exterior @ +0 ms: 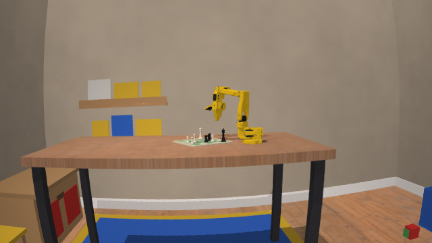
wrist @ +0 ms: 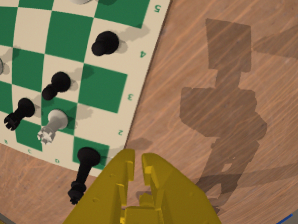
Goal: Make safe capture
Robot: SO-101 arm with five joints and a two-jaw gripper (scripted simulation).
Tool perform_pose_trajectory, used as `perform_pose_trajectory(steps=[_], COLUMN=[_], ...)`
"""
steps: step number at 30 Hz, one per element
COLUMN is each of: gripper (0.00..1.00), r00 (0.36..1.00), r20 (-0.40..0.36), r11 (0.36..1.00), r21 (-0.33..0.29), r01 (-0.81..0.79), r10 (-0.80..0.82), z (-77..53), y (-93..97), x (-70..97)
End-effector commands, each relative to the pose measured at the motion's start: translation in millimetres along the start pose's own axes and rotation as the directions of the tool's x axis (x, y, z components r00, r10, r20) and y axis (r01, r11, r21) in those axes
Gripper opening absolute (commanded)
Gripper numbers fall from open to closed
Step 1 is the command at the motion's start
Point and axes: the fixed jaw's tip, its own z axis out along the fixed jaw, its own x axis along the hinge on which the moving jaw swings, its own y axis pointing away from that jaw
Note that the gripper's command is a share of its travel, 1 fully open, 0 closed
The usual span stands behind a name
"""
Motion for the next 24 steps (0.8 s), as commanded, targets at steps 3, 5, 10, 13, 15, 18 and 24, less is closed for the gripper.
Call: perform_pose_trajectory(steps=[3,5,10,13,15,18,24], gripper=[0.0,0.0,0.0,0.0,0.0,0.0,0.0], r00=[1.0,1.0,0.999,0.999,0.999,0.999,0.999], r20=[-0.029,-0.029,-0.034,-0.042,-0.045,-0.045,-0.046], r11=[1.0,1.0,1.0,1.0,1.0,1.0,1.0], r21=[-0.001,-0.001,-0.001,-0.002,-0.002,-0.002,-0.002], r01=[-0.002,-0.002,-0.002,-0.002,-0.002,-0.002,-0.002], r10=[0.002,0.002,0.002,0.002,0.002,0.002,0.002], z=[2.8,2.8,3.5,4.5,4.9,4.9,5.2], y=[-1.6,-1.6,-1.6,-1.6,-1.5,-1.5,-1.5], x=[2.7,2.7,3.4,4.4,4.8,4.8,4.8])
